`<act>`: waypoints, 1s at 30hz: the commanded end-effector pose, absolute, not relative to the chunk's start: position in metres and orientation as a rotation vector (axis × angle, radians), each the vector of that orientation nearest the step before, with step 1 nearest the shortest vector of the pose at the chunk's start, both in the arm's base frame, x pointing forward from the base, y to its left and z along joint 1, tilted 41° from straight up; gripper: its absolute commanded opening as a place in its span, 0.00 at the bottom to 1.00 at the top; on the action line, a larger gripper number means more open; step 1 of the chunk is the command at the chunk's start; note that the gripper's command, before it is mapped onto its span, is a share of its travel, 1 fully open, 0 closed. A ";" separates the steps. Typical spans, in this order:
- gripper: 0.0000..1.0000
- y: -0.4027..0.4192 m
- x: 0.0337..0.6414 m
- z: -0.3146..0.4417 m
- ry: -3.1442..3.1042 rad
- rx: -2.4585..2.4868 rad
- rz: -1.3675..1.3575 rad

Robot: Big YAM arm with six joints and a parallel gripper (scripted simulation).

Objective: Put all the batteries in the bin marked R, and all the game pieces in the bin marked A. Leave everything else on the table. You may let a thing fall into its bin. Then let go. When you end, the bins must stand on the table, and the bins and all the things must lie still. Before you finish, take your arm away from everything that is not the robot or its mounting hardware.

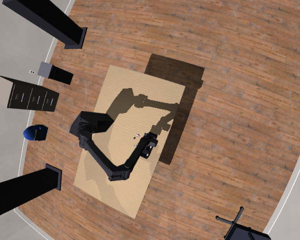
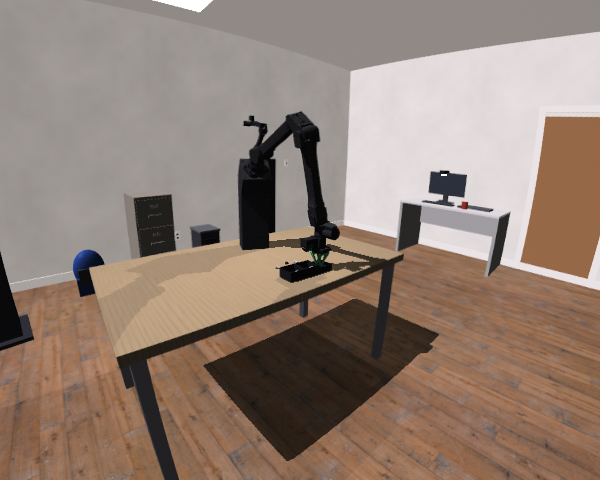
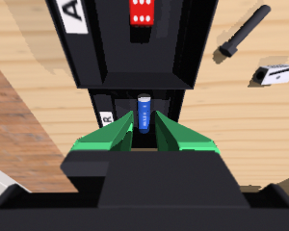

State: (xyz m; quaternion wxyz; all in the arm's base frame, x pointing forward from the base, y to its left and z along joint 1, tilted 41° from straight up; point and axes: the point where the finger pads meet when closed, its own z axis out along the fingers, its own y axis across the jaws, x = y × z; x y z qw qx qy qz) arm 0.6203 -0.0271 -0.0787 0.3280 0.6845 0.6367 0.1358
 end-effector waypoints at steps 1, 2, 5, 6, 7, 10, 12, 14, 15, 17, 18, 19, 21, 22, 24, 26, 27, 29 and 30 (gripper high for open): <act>0.27 -0.036 0.616 -0.081 1.662 1.795 0.348; 0.27 -0.036 0.616 -0.081 1.662 1.794 0.349; 0.27 -0.036 0.616 -0.081 1.662 1.795 0.349; 0.27 -0.036 0.616 -0.081 1.662 1.795 0.349; 0.27 -0.035 0.615 -0.082 1.664 1.795 0.347; 0.27 -0.036 0.615 -0.082 1.663 1.796 0.347; 0.27 -0.036 0.615 -0.082 1.662 1.795 0.348; 0.27 -0.036 0.616 -0.081 1.661 1.794 0.350; 0.27 -0.036 0.616 -0.081 1.661 1.794 0.350; 0.27 -0.036 0.615 -0.082 1.663 1.795 0.348; 0.27 -0.033 0.618 -0.068 1.652 1.786 0.366; 0.27 -0.030 0.618 -0.064 1.652 1.784 0.370; 0.27 -0.025 0.615 -0.063 1.660 1.786 0.368; 0.27 -0.025 0.615 -0.063 1.660 1.786 0.368; 0.27 -0.023 0.614 -0.063 1.664 1.787 0.367; 0.27 -0.017 0.612 -0.061 1.668 1.785 0.370; 0.27 -0.015 0.611 -0.060 1.669 1.784 0.371; 0.27 -0.015 0.610 -0.058 1.669 1.783 0.370; 0.27 -0.015 0.609 -0.057 1.668 1.783 0.370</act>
